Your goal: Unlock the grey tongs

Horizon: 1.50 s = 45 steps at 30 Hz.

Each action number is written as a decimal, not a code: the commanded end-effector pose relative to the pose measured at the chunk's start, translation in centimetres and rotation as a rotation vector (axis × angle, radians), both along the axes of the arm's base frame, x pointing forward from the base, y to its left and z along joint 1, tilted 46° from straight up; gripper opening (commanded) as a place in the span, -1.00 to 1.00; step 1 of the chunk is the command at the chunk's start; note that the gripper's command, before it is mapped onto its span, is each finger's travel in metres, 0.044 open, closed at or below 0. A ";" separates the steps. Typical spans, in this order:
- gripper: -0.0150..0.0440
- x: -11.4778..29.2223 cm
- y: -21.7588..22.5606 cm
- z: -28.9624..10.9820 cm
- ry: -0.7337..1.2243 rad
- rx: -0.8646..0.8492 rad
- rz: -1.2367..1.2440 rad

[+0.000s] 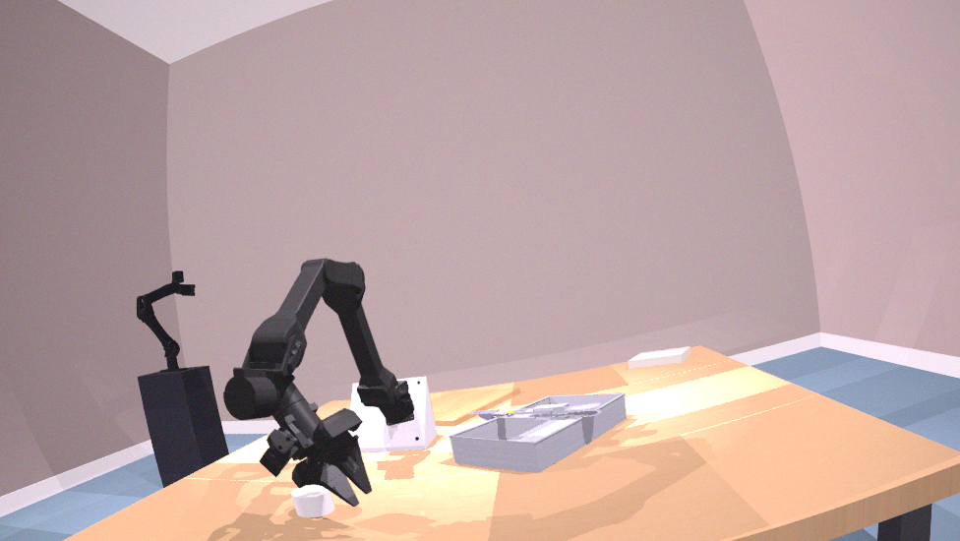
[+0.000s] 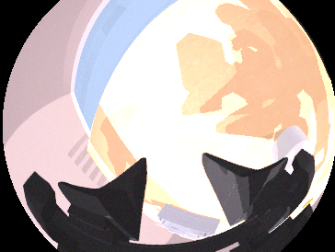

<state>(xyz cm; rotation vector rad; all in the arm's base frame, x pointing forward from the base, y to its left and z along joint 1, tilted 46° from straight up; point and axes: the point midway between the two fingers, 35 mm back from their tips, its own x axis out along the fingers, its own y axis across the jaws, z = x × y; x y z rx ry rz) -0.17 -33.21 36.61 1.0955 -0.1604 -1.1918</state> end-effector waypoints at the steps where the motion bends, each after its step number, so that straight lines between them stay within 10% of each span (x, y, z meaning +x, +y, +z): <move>1: 0.39 6.7 0.8 -2.9 0.420 -0.152 0.353; 28: 0.39 22.1 10.2 -12.1 1.384 -0.822 1.454; 45: 0.39 24.8 21.1 -22.0 2.080 -1.948 2.644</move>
